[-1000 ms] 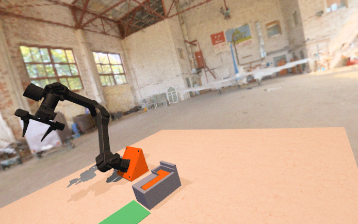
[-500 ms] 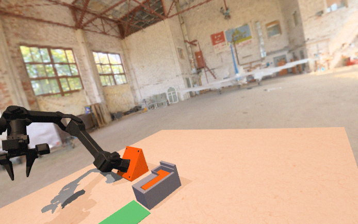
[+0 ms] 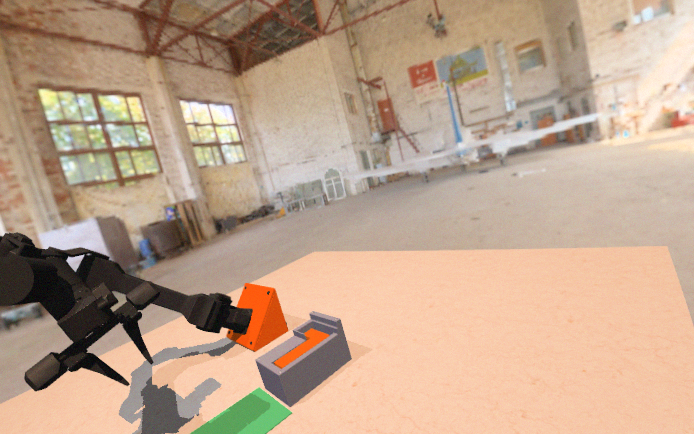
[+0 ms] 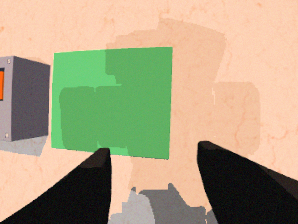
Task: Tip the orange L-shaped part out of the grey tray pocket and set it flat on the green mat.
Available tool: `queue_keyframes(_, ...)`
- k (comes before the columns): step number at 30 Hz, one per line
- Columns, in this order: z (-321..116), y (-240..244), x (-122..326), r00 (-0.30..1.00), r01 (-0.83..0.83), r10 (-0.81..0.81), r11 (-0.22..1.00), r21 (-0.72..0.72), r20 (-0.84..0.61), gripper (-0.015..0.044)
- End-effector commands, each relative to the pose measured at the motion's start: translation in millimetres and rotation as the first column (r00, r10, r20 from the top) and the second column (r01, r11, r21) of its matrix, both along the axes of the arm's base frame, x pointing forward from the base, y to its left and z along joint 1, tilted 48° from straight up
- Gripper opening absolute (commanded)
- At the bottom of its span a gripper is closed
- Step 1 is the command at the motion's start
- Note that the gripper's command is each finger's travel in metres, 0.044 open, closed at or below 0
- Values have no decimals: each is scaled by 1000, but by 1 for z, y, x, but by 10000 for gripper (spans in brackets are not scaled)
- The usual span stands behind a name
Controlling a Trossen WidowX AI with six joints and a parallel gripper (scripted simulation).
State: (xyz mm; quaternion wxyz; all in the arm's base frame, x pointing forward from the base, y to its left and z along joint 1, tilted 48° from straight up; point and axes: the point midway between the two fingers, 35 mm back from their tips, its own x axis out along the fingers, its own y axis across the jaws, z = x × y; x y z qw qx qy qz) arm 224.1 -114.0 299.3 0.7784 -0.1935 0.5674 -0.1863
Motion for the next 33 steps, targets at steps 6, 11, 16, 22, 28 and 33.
queue_keyframes(6,-94,77,78,979,92,-81,994,51,-185,180)
queue_keyframes(11,-148,125,94,952,179,-182,983,-35,-245,180)
queue_keyframes(16,-196,168,95,933,230,-263,961,-156,-245,180)
queue_keyframes(22,-240,204,84,928,255,-315,926,-279,-197,180)
queue_keyframes(28,-240,204,84,928,255,-315,926,-279,-197,180)
queue_keyframes(33,-253,191,85,929,255,-314,926,-278,-197,180)
